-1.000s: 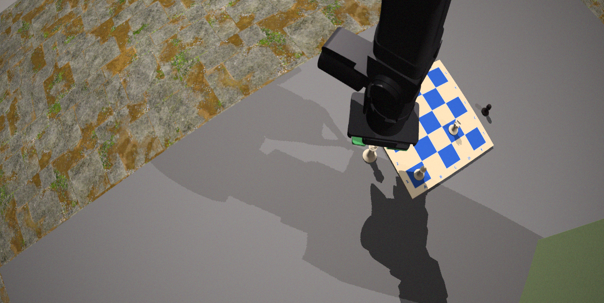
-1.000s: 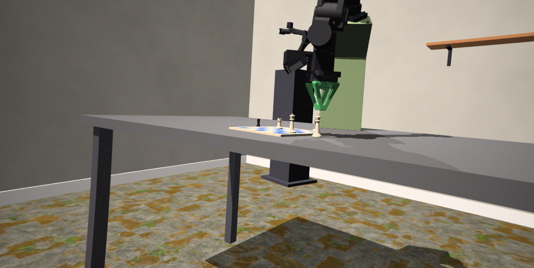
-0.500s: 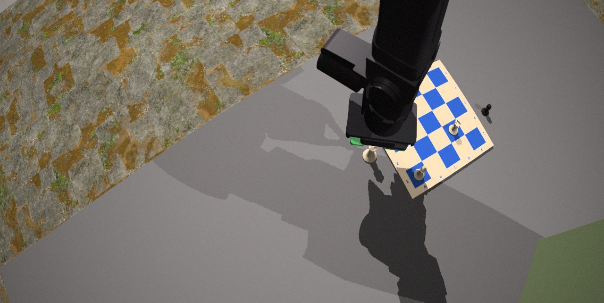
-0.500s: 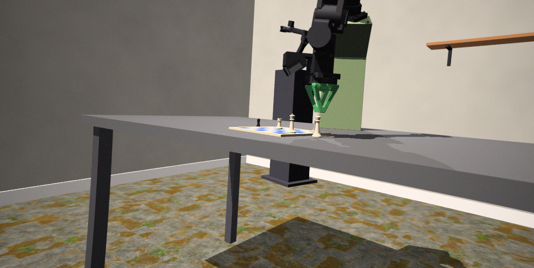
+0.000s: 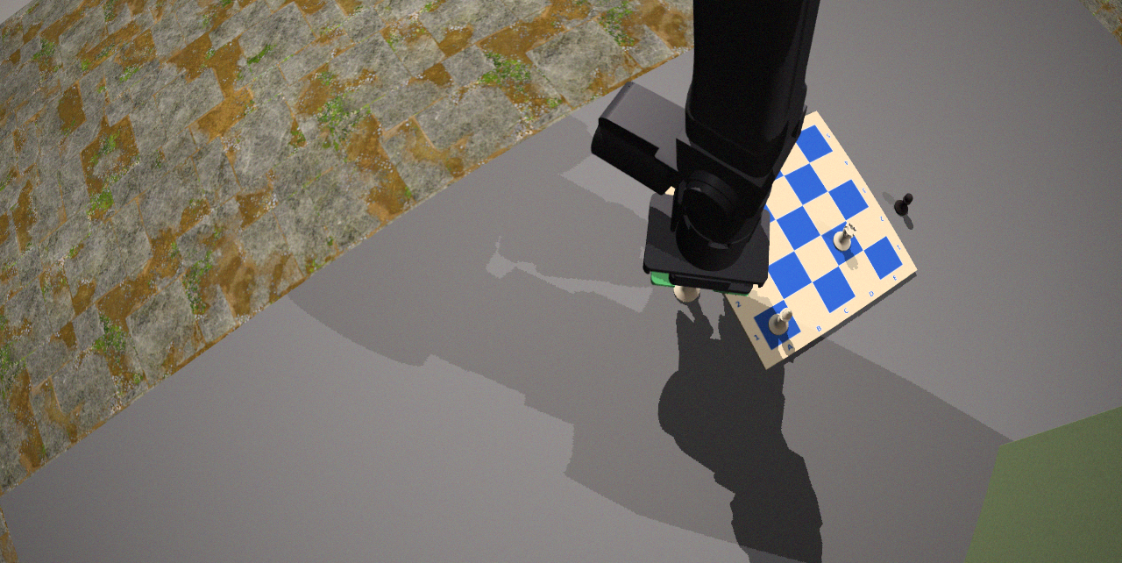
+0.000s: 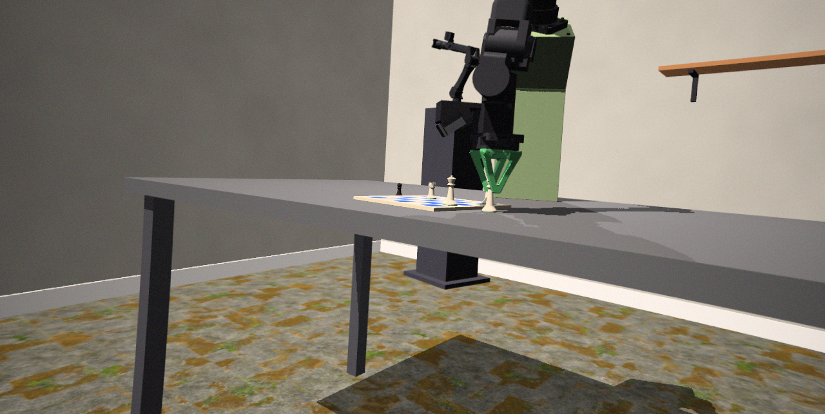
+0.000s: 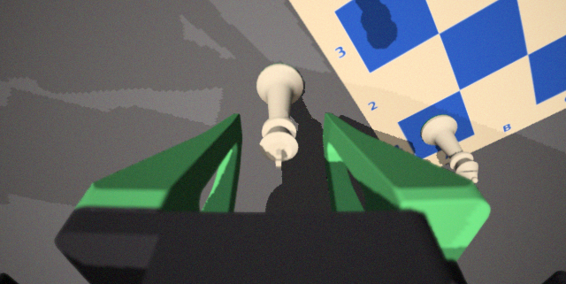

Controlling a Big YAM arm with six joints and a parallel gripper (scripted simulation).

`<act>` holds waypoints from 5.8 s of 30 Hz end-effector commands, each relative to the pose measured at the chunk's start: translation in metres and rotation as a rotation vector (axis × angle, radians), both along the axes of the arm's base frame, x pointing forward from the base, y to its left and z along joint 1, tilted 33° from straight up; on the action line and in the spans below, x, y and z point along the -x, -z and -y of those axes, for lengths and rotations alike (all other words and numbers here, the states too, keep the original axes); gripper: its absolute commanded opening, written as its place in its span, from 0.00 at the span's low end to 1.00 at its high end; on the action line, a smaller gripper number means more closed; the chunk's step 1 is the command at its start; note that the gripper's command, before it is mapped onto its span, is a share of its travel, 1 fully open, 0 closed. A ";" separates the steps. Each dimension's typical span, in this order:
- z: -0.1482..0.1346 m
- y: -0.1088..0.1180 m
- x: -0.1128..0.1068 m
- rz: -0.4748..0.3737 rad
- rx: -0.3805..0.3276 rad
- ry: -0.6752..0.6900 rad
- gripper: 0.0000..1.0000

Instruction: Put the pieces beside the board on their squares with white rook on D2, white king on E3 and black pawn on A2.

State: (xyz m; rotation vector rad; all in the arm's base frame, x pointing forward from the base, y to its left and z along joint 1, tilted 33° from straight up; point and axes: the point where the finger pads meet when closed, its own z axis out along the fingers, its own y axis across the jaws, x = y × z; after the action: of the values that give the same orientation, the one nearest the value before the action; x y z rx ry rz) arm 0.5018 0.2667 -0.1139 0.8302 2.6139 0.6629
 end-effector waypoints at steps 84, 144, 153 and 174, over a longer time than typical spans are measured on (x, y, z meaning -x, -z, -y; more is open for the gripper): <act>0.012 -0.026 0.003 0.008 -0.007 0.021 0.00; 0.237 -0.010 0.031 -0.059 -0.070 0.147 0.00; 0.226 -0.002 0.021 -0.052 -0.074 0.148 0.00; 0.200 0.065 -0.012 -0.054 -0.076 0.149 0.00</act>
State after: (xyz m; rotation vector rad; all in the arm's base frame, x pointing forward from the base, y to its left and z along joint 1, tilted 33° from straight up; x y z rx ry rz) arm 0.5114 0.0599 -0.1721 1.0521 2.5617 0.7048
